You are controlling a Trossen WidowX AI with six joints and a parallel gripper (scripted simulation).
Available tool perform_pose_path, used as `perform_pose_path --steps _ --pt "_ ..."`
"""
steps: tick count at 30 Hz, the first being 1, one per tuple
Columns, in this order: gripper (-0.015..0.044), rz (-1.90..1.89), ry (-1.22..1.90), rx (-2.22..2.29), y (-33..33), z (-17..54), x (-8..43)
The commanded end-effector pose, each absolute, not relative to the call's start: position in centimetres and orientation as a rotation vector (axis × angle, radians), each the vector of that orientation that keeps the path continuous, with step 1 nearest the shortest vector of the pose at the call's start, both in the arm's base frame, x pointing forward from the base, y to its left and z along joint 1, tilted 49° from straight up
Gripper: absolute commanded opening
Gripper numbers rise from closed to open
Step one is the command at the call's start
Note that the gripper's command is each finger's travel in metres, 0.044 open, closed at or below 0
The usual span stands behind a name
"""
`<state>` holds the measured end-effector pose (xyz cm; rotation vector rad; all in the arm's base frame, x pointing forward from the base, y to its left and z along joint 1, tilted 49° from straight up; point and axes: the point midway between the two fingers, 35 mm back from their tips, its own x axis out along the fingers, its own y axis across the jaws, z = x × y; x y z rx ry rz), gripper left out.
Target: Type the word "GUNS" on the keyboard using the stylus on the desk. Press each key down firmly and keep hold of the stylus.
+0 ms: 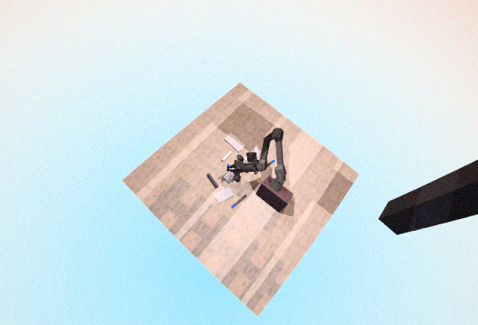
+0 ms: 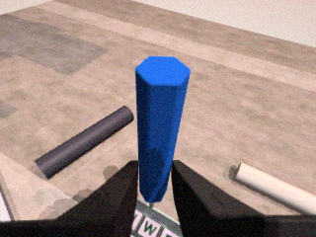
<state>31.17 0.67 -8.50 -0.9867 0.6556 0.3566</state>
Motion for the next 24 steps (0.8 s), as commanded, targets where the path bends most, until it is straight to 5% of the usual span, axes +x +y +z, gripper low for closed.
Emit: perform_pose_path --steps 1,24 --pt "0.0000 0.347 0.650 -0.985 1.5 -9.4 31.2" --pt "0.0000 0.344 0.647 -0.986 1.5 -12.4 30.6"
